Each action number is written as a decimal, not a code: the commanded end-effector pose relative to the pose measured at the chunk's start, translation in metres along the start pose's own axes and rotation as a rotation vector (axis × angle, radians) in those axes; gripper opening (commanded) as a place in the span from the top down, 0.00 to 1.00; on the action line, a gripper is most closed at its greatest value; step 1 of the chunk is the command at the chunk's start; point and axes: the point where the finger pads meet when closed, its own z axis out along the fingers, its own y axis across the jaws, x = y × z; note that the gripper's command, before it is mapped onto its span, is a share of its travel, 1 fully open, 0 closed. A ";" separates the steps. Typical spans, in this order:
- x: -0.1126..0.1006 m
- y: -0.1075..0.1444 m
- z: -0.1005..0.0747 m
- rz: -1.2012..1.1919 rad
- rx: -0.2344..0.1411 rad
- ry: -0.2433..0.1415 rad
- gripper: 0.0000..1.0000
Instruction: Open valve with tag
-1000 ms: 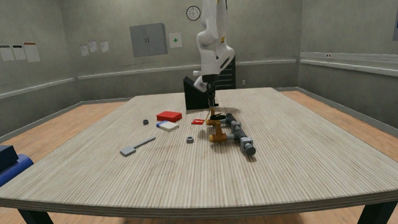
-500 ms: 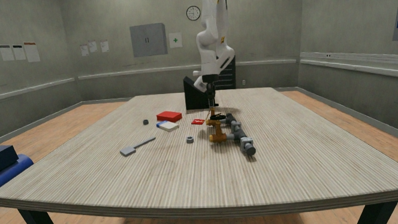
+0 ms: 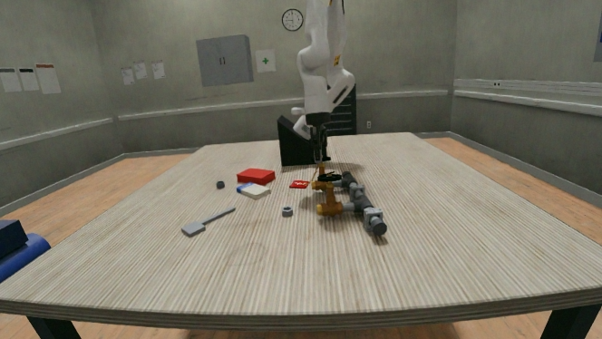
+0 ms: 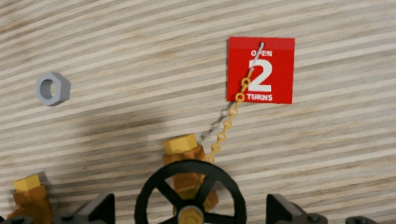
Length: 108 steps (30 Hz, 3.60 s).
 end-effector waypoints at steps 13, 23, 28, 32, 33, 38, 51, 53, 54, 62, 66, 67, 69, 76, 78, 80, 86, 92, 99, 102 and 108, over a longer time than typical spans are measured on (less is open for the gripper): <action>0.000 -0.001 0.000 0.394 0.001 0.001 0.00; 0.000 -0.001 0.000 0.840 0.001 0.001 0.00; 0.000 -0.001 0.000 0.985 0.001 0.001 0.00; 0.000 -0.001 0.000 1.180 0.002 0.000 0.00; 0.000 -0.001 0.000 1.228 0.002 0.000 0.00; 0.000 -0.001 0.000 1.466 0.002 0.000 0.00; 0.000 -0.001 0.000 1.949 0.002 0.000 0.00; 0.000 -0.001 0.000 2.029 0.002 0.000 0.00; 0.000 -0.001 0.000 2.068 0.002 -0.001 0.00; 0.000 -0.001 0.000 2.286 0.002 -0.001 0.00; 0.000 -0.001 0.000 2.413 0.002 -0.001 0.00; 0.000 -0.001 0.000 2.442 0.002 -0.001 0.00; 0.000 -0.001 0.000 2.498 0.002 -0.001 0.00; 0.000 -0.001 0.000 2.641 0.002 -0.001 0.00; 0.000 -0.001 0.000 2.661 0.002 -0.001 0.00; 0.000 -0.001 0.000 2.698 0.002 -0.001 0.00; 0.000 -0.001 0.000 2.783 0.002 -0.001 0.00; 0.000 -0.001 0.000 2.833 0.002 -0.002 0.00; 0.000 -0.001 0.000 2.851 0.002 -0.002 0.00; 0.000 -0.001 0.000 2.855 0.002 -0.002 0.00; 0.000 -0.001 -0.001 2.856 0.002 -0.002 0.33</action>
